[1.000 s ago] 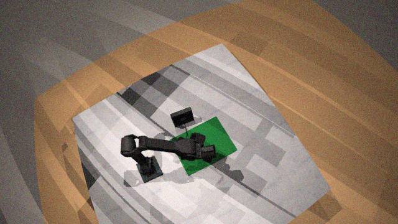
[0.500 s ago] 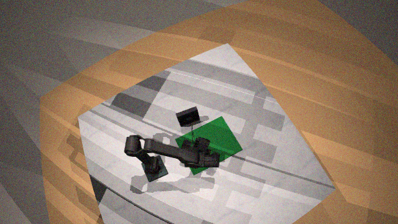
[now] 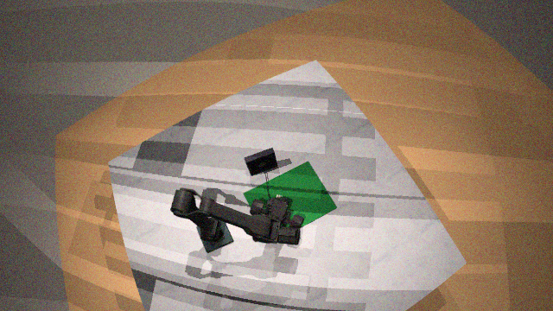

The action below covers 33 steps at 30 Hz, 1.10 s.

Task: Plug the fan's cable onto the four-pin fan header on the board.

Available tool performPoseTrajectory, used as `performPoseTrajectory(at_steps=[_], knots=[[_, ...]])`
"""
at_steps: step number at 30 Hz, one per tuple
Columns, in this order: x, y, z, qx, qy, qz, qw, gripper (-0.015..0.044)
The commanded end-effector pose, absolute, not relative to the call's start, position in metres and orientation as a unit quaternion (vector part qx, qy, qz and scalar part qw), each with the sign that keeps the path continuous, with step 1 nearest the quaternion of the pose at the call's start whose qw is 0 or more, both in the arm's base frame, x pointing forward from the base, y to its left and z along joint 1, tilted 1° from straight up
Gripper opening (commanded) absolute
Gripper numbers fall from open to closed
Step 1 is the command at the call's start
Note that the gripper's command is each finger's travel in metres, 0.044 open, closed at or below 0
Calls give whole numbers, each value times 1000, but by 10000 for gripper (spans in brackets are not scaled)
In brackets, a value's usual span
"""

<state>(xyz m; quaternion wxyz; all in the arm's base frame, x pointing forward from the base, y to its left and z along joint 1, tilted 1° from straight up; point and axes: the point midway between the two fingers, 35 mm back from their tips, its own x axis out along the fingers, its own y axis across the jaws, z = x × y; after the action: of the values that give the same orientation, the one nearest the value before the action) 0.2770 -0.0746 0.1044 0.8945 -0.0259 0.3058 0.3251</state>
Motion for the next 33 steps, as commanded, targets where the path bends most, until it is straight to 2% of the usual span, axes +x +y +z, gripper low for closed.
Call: performPoseTrajectory(at_steps=[1, 26, 33], knots=[[273, -75, 104, -22, 270, 326, 906, 0], [250, -83, 117, -25, 84, 301, 950, 0], [248, -84, 119, -26, 76, 299, 951, 0]])
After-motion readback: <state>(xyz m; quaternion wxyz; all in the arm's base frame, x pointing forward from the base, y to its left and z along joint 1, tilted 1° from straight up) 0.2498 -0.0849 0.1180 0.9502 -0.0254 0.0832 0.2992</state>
